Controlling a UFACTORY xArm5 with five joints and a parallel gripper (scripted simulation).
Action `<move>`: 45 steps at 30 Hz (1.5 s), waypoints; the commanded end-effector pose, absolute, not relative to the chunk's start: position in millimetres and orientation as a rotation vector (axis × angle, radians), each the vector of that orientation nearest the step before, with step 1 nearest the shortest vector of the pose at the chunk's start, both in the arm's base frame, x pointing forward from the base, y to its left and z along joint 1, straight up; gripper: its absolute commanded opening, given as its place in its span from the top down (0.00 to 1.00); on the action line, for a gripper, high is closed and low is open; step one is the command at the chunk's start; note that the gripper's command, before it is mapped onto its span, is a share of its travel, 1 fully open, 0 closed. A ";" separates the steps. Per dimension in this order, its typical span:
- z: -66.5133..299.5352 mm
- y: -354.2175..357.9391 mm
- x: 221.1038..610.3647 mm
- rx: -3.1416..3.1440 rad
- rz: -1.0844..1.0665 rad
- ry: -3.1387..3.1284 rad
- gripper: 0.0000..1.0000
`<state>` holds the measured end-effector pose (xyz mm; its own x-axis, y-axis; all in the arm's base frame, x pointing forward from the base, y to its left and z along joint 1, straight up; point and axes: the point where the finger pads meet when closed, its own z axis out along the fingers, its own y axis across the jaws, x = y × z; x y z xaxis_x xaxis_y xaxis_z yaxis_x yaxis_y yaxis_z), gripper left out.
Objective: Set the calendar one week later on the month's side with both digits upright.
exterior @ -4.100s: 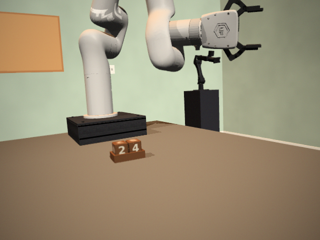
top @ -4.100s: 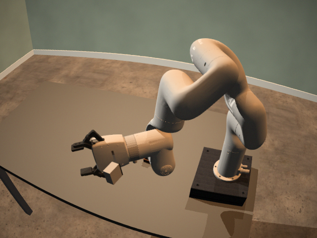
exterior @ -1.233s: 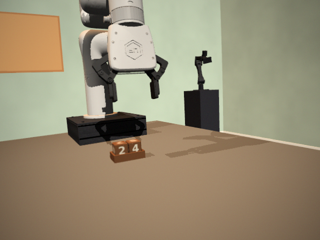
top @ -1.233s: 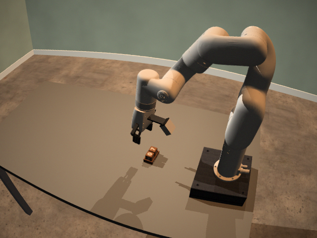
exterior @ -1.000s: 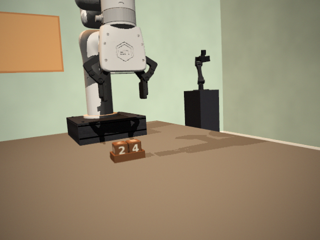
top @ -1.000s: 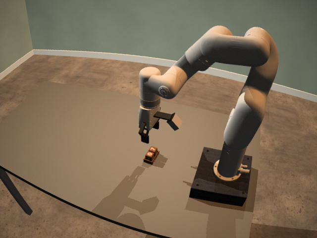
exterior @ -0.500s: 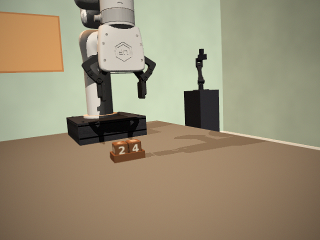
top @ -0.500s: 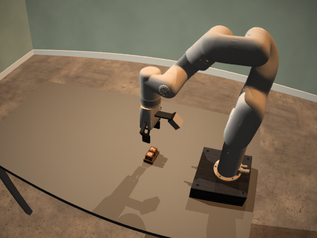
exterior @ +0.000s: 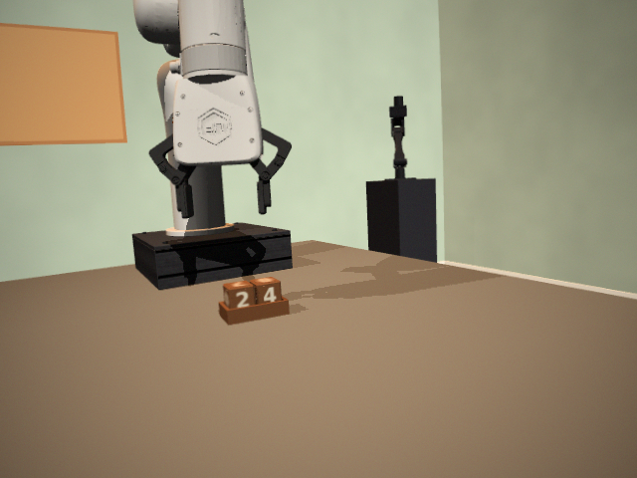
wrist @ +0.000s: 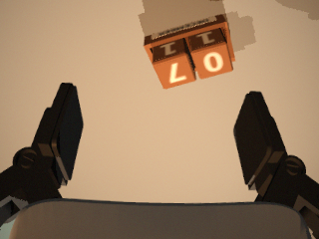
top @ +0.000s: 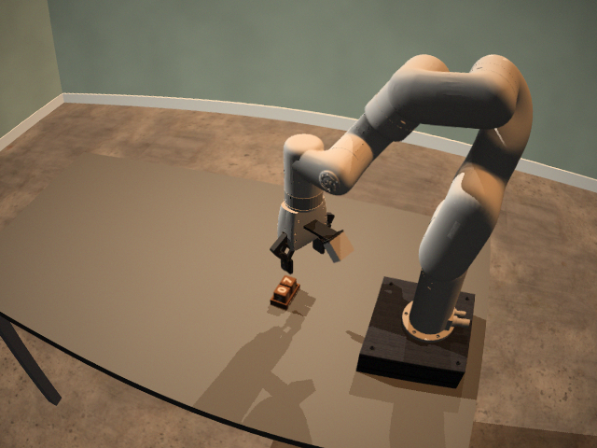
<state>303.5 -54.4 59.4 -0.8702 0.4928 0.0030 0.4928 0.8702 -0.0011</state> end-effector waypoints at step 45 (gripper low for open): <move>0.3 -54.0 303.1 -0.820 0.000 -3.034 0.00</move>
<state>302.0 -53.8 -0.3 -0.8638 0.5039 0.0008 0.5039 0.8638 -0.0003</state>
